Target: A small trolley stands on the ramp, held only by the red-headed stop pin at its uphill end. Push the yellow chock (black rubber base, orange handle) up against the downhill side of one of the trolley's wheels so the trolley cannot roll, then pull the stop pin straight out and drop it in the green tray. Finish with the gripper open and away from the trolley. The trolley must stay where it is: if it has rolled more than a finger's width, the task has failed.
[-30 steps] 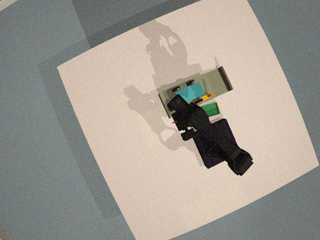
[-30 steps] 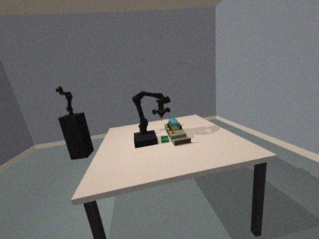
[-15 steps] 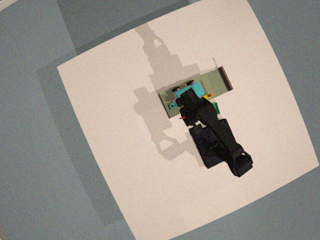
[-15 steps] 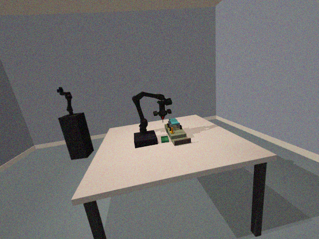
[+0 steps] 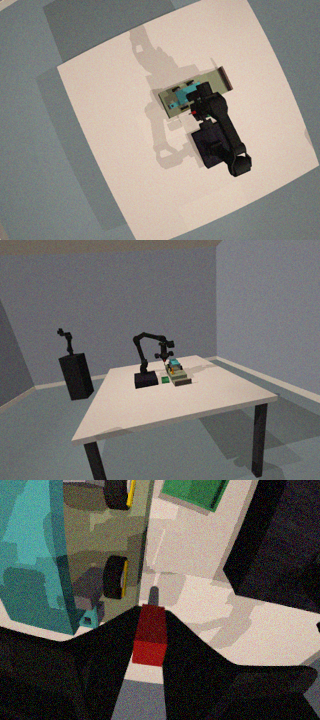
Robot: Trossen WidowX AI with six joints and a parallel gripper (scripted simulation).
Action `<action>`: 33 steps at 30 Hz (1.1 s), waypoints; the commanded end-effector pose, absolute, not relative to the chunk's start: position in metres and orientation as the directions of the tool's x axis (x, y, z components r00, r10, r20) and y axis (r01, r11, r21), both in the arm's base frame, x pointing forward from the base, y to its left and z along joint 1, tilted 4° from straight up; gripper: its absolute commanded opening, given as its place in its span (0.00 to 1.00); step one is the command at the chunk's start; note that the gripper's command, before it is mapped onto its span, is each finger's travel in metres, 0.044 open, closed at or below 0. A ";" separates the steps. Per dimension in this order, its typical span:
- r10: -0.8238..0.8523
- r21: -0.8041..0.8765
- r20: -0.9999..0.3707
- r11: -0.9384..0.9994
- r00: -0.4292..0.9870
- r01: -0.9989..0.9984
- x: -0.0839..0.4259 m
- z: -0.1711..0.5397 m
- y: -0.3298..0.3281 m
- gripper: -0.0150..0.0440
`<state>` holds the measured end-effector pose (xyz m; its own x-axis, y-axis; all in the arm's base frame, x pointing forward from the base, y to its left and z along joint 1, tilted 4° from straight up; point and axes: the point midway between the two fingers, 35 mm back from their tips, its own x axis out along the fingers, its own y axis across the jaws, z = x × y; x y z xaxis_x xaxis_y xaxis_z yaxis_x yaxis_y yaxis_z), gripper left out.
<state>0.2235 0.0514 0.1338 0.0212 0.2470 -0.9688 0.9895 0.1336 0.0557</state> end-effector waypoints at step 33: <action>0.239 0.045 -0.971 0.132 0.012 0.990 0.232 0.116 -0.067 0.25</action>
